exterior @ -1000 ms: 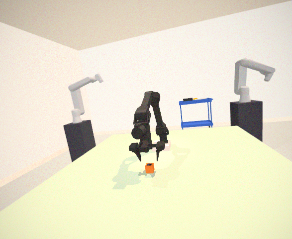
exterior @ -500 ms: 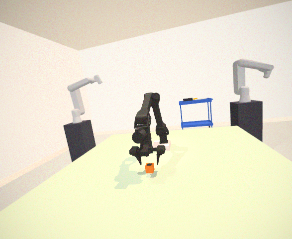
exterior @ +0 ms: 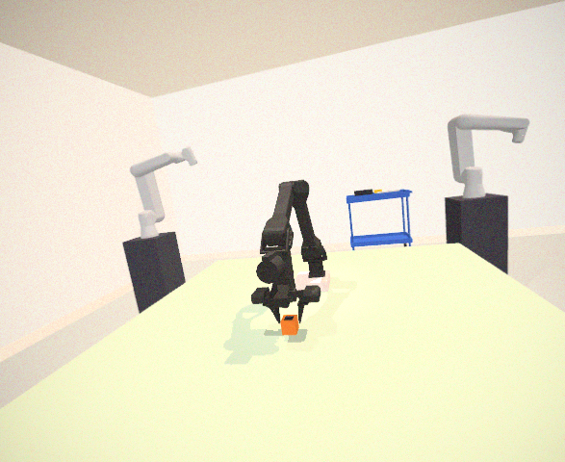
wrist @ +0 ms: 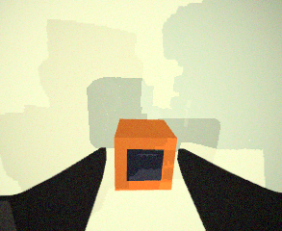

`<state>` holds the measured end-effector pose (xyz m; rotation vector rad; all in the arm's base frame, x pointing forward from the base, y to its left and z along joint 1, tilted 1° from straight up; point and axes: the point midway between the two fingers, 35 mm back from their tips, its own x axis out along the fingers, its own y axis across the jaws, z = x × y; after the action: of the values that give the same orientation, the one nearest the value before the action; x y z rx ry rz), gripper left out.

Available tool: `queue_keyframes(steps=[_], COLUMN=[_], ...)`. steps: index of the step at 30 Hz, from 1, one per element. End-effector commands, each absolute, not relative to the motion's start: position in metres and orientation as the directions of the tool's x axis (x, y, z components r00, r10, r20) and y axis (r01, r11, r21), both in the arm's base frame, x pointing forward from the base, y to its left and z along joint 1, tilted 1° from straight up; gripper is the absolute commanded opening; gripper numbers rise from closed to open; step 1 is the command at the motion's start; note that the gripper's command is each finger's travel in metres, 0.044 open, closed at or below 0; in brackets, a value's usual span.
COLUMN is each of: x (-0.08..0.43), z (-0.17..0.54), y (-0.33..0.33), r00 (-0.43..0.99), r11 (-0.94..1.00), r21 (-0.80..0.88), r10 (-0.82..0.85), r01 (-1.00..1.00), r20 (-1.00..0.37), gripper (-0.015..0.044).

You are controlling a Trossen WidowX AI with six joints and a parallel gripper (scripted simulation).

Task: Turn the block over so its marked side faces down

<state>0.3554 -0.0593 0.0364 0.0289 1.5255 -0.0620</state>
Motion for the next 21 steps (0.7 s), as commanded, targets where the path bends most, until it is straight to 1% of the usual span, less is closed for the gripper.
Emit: queue_keyframes(steps=[1, 18, 20, 21], x=[0.355, 0.355, 0.355, 0.355], z=[0.034, 0.034, 0.039, 0.045], y=[-0.059, -0.059, -0.059, -0.059], r00=[0.041, 0.041, 0.041, 0.041], r11=[0.998, 0.998, 0.998, 0.998], r21=[-0.015, -0.015, -0.015, -0.015], r10=[-0.018, -0.018, -0.018, -0.018], r01=[0.055, 0.055, 0.055, 0.055], r20=[-0.999, -0.999, -0.999, -0.999], gripper=[0.0177, 0.0064, 0.0012, 0.0000])
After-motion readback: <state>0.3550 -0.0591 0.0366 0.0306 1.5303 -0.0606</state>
